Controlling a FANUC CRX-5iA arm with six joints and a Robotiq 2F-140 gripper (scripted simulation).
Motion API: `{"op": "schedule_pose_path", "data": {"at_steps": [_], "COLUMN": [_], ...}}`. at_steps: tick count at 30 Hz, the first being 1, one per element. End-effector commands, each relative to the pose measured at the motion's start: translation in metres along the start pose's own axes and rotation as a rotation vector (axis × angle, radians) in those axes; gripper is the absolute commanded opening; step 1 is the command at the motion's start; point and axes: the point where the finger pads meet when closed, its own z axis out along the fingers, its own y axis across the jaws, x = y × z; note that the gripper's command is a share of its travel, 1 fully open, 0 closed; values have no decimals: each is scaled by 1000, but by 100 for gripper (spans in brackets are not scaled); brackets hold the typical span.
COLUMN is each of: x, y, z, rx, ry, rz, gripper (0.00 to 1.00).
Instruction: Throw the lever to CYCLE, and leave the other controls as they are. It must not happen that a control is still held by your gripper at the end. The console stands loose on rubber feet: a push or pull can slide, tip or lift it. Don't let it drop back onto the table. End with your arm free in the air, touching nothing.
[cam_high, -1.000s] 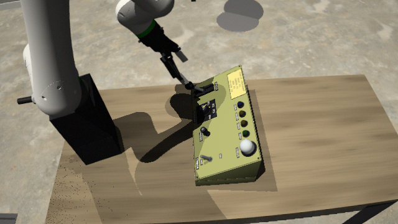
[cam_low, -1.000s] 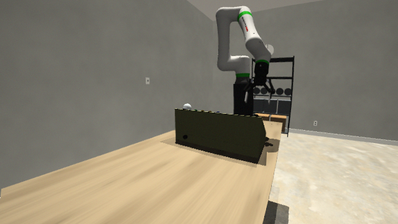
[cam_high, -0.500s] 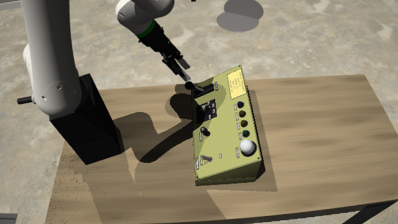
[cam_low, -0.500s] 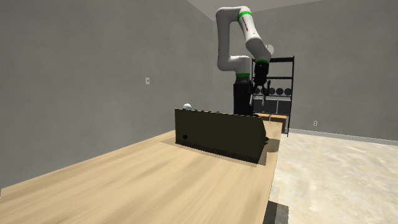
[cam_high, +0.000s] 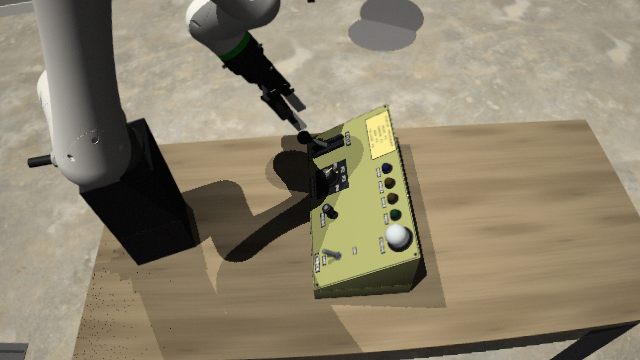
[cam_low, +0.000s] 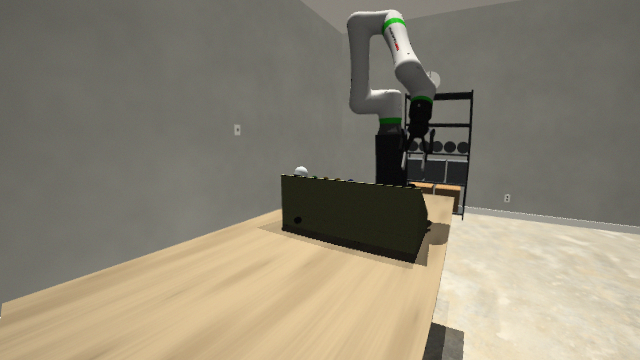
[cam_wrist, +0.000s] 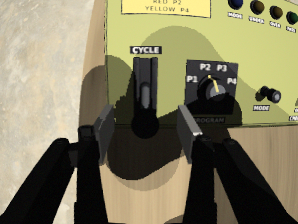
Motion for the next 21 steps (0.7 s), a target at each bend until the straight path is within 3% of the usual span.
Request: {"op": "schedule_pose_path", "data": {"at_steps": [1,4,10,21], "x": [0,-3,-35,-36], "y": [0,0,0,0], "z": [0,0,0,0], "rx": [0,0,0,0], "ry": [0,0,0,0], "rz": [0,0,0,0], "gripper": [44,44,44,44]}}
